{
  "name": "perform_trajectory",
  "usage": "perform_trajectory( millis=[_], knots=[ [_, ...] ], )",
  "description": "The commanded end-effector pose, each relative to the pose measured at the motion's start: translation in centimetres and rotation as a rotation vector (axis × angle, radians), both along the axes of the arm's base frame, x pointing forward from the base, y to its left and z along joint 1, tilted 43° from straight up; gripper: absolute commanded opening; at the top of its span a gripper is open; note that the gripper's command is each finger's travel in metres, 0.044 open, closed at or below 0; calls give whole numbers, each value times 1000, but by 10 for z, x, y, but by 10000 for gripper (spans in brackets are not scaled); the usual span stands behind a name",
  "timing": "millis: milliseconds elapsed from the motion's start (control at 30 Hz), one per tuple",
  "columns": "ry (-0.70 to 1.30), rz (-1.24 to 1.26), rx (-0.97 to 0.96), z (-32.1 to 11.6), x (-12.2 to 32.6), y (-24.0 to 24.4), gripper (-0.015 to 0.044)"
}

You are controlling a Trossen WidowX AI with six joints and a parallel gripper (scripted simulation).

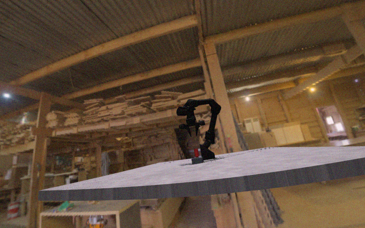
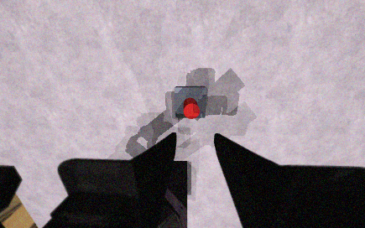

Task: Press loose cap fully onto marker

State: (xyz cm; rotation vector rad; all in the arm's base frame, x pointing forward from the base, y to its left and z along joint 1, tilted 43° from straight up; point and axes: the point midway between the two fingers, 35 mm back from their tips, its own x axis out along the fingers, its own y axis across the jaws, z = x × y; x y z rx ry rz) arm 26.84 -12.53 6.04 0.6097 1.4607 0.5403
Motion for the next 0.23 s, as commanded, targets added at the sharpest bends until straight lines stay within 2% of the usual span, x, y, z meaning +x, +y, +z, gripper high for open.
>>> perform_trajectory(
  millis=[0, 200],
  knots=[
    [0, 4, -2, 0, -1, -1, 289],
    [0, 4, -2, 0, -1, -1, 440]
  ],
)
